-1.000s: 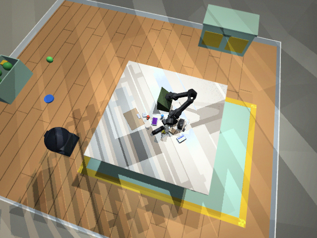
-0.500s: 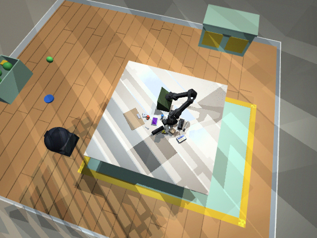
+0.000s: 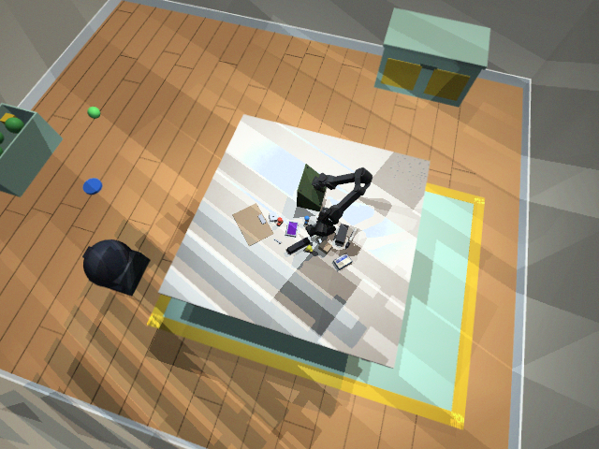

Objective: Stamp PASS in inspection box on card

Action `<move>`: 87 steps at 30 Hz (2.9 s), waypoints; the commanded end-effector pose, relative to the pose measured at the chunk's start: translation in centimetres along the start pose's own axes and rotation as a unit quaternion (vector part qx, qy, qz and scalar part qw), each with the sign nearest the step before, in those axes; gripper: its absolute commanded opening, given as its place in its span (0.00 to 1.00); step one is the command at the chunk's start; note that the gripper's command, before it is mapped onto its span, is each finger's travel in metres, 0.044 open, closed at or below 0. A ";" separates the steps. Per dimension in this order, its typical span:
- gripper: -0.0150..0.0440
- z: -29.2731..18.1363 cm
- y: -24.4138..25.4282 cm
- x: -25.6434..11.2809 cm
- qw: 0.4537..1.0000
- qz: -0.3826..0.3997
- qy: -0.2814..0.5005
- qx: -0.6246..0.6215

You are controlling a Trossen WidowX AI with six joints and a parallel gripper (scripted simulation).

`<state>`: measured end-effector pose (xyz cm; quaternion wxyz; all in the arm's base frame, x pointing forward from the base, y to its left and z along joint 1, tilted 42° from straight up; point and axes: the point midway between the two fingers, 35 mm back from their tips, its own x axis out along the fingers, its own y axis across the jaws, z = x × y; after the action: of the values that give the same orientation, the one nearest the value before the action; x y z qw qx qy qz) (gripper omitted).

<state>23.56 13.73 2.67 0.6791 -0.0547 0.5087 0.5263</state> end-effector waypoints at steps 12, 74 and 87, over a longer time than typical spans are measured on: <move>0.25 0.1 0.0 0.0 1.000 0.001 -0.001 -0.001; 0.25 0.5 -1.9 -7.3 1.000 -0.002 0.001 -0.001; 0.25 1.0 -7.8 -7.9 1.000 -0.005 0.003 -0.002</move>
<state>29.88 6.41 6.13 0.6819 -0.0607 0.5064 0.5242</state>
